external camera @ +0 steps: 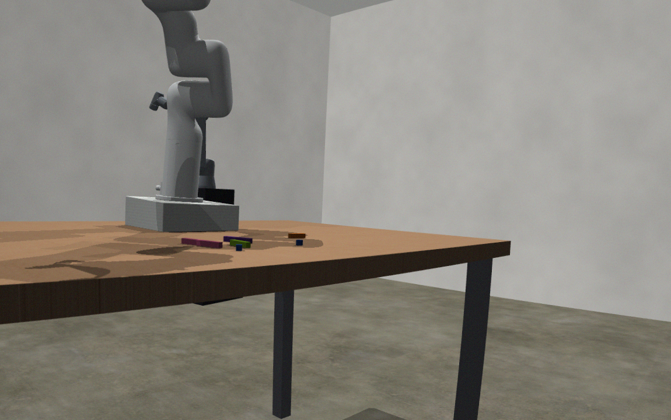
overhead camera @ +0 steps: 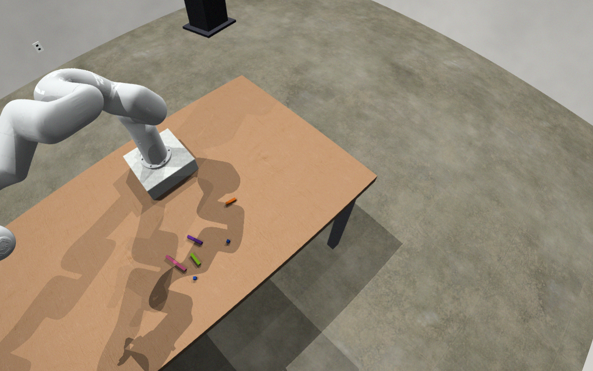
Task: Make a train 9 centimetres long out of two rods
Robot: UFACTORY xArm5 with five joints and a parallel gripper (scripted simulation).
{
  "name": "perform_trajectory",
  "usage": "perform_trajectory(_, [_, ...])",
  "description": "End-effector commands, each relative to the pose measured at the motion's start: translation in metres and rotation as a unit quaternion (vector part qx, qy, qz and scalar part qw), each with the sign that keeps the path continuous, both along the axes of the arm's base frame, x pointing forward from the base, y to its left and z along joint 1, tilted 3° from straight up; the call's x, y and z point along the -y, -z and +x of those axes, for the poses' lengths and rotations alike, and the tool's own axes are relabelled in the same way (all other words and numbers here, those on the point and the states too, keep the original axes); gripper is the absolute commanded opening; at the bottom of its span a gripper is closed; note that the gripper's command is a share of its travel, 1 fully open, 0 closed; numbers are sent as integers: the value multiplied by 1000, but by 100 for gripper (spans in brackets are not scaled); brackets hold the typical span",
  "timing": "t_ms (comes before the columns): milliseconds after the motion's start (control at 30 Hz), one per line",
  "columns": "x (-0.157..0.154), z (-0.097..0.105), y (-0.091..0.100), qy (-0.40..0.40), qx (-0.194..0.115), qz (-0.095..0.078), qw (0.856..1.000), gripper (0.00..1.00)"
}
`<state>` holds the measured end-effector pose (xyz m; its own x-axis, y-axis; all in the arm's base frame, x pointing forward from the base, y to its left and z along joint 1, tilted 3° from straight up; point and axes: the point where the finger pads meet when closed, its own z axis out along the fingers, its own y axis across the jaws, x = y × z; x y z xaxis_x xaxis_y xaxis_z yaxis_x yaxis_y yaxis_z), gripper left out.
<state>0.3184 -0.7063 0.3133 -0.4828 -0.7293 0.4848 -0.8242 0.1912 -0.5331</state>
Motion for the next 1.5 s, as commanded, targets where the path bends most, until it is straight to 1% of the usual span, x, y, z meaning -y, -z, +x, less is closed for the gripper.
perform_trajectory(0, [-30,28,14,-13,3,23,1000,100])
perform_trajectory(233, [-78,63,39,-29,2,62,998,100])
perform_trajectory(300, [-78,63,39,-29,2,62,998,100])
perform_trajectory(333, [-98,76,49,-35,0,77,996,100])
perform_trajectory(433, [-113,84,56,-39,-1,88,995,100])
perform_trajectory(767, [-188,115,90,-57,-13,139,989,100])
perform_trajectory(800, [-196,118,93,-59,-14,144,988,100])
perform_trajectory(867, [-196,118,93,-59,-14,144,988,100])
perform_trajectory(900, [-218,124,103,-64,-19,158,985,100])
perform_trajectory(1000, [-234,127,109,-67,-23,168,983,100])
perform_trajectory(1167, [-275,134,126,-74,-34,191,978,100])
perform_trajectory(1367, [-324,137,146,-82,-49,218,971,100])
perform_trajectory(1433, [-324,137,146,-82,-49,218,971,100])
perform_trajectory(1467, [-347,136,155,-85,-58,230,968,100])
